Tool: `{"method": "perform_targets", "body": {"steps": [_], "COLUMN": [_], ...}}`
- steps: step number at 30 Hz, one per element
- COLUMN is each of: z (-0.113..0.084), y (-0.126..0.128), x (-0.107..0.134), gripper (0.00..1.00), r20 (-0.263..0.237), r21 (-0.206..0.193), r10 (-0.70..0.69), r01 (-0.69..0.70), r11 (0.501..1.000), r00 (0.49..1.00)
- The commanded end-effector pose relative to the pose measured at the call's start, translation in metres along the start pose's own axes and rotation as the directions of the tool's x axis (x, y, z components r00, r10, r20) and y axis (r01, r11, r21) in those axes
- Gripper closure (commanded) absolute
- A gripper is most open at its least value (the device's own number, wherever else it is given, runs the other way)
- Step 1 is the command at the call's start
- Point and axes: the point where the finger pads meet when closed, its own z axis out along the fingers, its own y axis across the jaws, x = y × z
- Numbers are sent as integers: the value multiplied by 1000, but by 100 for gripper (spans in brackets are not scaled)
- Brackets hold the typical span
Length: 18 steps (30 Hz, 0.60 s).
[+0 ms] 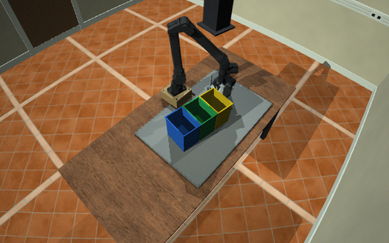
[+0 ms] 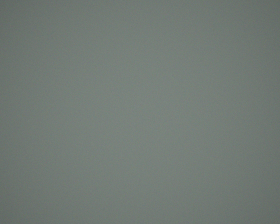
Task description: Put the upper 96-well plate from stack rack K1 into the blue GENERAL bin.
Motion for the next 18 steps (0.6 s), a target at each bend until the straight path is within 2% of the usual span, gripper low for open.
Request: {"method": "perform_targets", "body": {"steps": [1,15,18], "z": [12,12,-1], "y": [2,2,17], "x": [-4,-4,-14], "gripper": [100,100,100], "r20": [-6,-6,13], "r21": [1,1,-27], "r10": [2,2,3], "r01": [-2,-2,-2], "r11": [1000,1000,1000], "r00": [1000,1000,1000]}}
